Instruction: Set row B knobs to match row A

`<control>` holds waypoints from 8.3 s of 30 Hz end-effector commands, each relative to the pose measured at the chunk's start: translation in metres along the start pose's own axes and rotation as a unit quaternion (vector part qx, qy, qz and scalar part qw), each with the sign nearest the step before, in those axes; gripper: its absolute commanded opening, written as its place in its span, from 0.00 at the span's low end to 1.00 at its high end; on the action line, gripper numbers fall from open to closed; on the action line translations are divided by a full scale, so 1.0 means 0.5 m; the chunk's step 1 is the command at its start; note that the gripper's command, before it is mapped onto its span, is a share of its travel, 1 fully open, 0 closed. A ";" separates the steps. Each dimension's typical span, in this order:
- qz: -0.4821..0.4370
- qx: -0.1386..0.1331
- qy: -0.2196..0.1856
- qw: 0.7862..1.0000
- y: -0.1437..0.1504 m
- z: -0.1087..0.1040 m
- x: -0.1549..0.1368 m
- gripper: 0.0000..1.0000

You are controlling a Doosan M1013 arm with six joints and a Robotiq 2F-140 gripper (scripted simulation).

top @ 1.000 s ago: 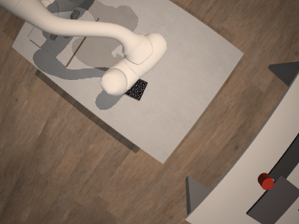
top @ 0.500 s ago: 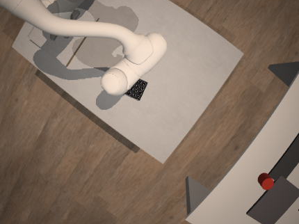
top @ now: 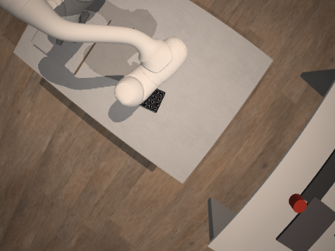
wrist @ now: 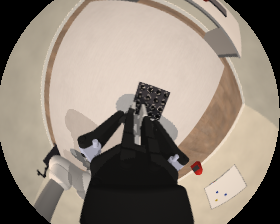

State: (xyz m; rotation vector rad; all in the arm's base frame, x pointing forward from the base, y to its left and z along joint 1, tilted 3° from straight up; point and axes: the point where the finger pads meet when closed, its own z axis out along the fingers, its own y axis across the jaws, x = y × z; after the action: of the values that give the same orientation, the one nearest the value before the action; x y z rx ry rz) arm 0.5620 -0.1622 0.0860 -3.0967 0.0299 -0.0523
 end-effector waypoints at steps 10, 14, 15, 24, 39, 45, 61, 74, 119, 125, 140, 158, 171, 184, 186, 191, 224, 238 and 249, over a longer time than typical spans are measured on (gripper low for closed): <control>0.000 0.000 0.000 1.000 0.000 0.025 0.000 0.12; 0.000 0.000 0.000 1.000 -0.001 0.034 0.001 0.12; 0.000 0.000 0.000 1.000 -0.001 0.036 0.001 0.12; 0.000 0.000 0.000 1.000 -0.001 0.046 0.001 0.12; 0.000 0.000 0.000 1.000 -0.001 0.050 0.001 0.12; 0.000 0.000 0.000 1.000 -0.001 0.050 0.001 0.12; 0.000 0.000 0.000 1.000 -0.001 0.050 0.001 0.12; 0.000 0.000 0.000 1.000 -0.001 0.051 0.001 0.12; 0.000 0.000 0.000 1.000 -0.001 0.078 0.001 0.12; 0.000 0.000 0.000 1.000 -0.001 0.078 0.001 0.12; 0.000 0.000 0.000 1.000 -0.001 0.078 0.001 0.05; 0.000 0.000 0.000 1.000 -0.001 0.078 0.001 0.05; 0.000 0.000 0.000 1.000 -0.001 0.078 0.001 0.05; 0.011 0.000 0.000 1.000 -0.001 0.078 0.001 0.05; 0.017 0.000 0.000 1.000 -0.001 0.078 0.001 0.05; 0.037 0.000 0.000 0.999 -0.001 0.078 0.001 0.05; 0.319 0.000 0.000 0.948 -0.001 0.078 0.001 0.05; 0.468 0.000 0.000 0.884 -0.001 0.078 0.001 0.05; 0.563 0.000 0.000 0.826 -0.001 0.078 0.001 0.05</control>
State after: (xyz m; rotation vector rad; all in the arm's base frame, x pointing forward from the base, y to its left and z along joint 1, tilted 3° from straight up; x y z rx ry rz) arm 0.5637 -0.1601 0.0469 -2.5772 1.6932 -0.0065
